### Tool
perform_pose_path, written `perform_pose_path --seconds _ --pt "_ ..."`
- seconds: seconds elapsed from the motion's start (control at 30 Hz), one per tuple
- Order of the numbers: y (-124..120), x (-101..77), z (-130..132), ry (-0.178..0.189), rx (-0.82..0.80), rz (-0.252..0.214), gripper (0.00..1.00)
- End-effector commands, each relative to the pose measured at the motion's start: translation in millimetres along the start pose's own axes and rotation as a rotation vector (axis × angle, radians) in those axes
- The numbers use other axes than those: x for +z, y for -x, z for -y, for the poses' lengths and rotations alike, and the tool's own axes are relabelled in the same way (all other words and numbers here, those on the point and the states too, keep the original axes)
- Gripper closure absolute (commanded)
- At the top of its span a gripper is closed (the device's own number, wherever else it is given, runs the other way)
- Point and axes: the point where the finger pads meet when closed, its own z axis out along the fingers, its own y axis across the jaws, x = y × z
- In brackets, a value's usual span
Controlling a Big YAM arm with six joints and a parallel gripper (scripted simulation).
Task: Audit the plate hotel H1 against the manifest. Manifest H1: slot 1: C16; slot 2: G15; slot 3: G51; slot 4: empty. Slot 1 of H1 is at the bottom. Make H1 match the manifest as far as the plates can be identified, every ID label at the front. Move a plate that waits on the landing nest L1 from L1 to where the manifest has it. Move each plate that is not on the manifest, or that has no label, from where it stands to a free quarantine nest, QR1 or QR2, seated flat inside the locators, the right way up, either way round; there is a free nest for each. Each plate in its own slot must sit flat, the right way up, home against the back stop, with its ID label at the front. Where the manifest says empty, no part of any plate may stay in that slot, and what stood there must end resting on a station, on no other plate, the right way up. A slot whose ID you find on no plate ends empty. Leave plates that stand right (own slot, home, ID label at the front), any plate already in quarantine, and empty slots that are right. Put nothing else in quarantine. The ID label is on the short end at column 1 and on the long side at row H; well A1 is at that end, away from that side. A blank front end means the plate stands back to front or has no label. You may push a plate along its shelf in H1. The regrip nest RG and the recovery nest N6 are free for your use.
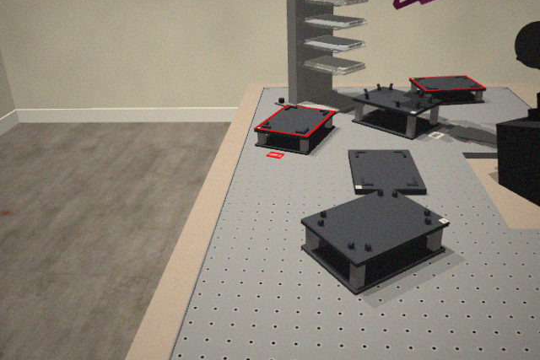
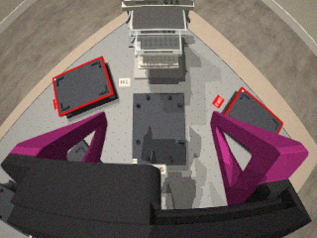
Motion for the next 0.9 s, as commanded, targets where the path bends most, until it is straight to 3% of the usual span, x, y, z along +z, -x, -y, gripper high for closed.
perform_pose_path --seconds 0.0,0.2,0.4,0.5,0.53,0.87 --pt "51.7 -29.0 0.8 0.0 -0.011 0.09 0.0" --pt "57.4 -33.5 0.5 0.003 0.001 0.07 0.0" --pt "71.9 -53.8 0.5 0.002 0.002 0.091 0.0" --pt "72.1 -50.9 1.9 -0.001 0.004 0.088 0.0" --pt "56.9 -41.3 2.0 -0.003 -0.004 0.063 0.0" --pt "56.9 -41.3 2.0 -0.003 -0.004 0.063 0.0"
